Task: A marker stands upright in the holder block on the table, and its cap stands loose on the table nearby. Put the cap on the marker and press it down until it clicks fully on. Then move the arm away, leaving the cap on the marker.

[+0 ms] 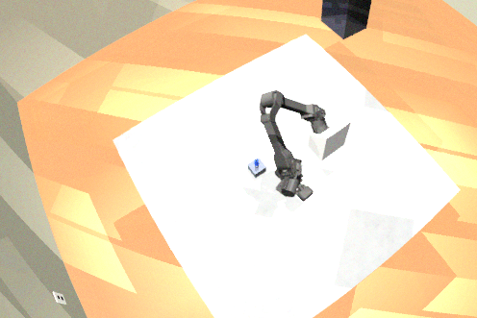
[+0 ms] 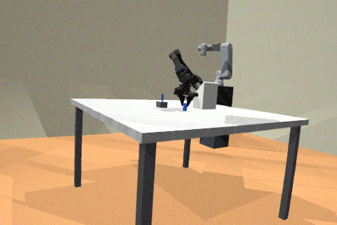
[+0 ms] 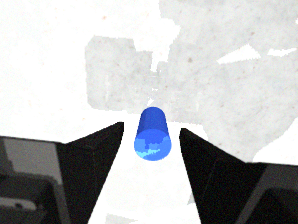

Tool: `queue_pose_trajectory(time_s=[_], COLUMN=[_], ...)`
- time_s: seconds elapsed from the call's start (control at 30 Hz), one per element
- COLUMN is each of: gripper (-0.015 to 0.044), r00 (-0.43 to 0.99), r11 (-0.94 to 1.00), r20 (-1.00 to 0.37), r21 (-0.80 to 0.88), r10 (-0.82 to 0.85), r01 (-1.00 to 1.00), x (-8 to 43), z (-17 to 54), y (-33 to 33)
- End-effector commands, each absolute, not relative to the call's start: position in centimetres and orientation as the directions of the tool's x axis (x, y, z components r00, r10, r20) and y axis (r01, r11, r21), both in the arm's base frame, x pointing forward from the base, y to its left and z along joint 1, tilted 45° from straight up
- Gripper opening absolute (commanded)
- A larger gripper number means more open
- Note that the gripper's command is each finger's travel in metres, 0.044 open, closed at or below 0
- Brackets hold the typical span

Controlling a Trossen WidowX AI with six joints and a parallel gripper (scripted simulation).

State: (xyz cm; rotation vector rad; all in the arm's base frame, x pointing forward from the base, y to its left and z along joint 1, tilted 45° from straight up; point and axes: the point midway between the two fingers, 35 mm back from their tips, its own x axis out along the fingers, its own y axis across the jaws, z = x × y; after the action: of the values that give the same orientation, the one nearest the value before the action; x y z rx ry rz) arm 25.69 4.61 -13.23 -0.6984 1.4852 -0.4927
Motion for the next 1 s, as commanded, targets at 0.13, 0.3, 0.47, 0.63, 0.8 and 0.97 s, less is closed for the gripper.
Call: queue_pose_trajectory(time_s=[0.13,0.3,0.47,0.63,0.8,0.97], gripper=[0.0241,0.0214,0.0122,0.0089,0.0,0.0], r00=[0.043,0.043,0.043,0.043,0.05,0.051], r11=[0.709,0.709,0.709,0.709,0.721,0.725], r20=[-0.718,-0.718,-0.718,-0.718,-0.73,-0.735], r21=[-0.694,-0.694,-0.694,-0.694,-0.681,-0.676], r10=[-0.695,-0.695,-0.695,-0.695,-0.681,-0.676], r01=[-0.127,-0.127,-0.127,-0.127,-0.129,-0.13], x=[25.5,25.5,25.5,25.5,25.6,25.6], z=[-14.3,-14.4,-14.4,-14.4,-14.4,-13.6], y=[3.5,3.3,3.3,3.3,3.6,4.6])
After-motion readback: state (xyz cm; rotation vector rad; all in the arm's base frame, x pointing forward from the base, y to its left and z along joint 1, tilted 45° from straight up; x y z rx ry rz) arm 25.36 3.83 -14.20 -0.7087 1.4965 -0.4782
